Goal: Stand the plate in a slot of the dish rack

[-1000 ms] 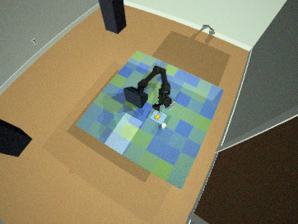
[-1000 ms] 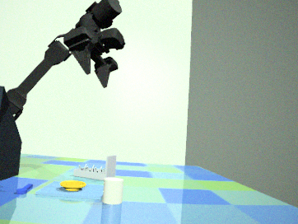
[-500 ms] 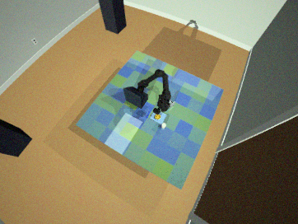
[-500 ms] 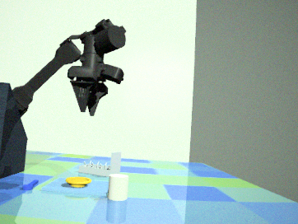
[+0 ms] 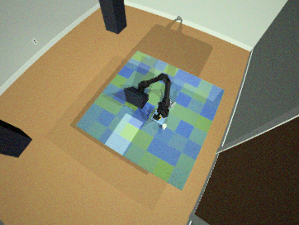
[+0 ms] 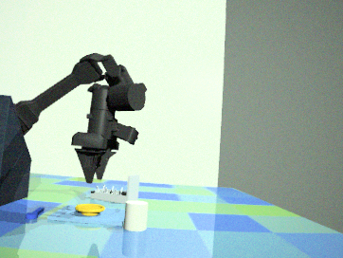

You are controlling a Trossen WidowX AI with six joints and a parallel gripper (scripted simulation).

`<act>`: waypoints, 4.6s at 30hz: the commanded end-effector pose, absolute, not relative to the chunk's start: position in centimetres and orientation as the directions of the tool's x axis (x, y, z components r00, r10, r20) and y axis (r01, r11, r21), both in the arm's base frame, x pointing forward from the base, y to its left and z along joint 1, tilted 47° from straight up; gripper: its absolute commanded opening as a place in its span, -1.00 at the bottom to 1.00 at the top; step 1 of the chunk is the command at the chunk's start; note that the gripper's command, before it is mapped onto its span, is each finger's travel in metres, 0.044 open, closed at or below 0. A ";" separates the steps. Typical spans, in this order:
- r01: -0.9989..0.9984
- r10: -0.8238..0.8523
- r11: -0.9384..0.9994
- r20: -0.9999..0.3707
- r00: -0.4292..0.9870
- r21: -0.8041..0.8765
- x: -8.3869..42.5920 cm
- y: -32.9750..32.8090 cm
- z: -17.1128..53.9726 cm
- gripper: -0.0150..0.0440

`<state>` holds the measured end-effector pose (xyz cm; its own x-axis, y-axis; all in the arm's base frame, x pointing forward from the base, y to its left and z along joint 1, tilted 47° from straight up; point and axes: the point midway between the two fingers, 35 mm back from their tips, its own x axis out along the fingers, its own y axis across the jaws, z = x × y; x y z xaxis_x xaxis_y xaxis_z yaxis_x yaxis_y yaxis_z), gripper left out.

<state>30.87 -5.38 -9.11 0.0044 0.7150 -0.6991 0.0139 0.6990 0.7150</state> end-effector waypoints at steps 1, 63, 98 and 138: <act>0.025 0.718 0.695 -0.695 0.021 0.719 30.6 -4.8 -10.2 0.86; 0.025 0.721 0.693 -0.693 0.021 0.721 30.4 -0.6 -14.4 0.43; 0.025 0.714 0.699 -0.700 0.020 0.714 31.0 -13.9 -3.1 -0.49; 0.958 0.707 0.187 -0.707 0.021 0.216 28.0 -0.6 12.0 -0.49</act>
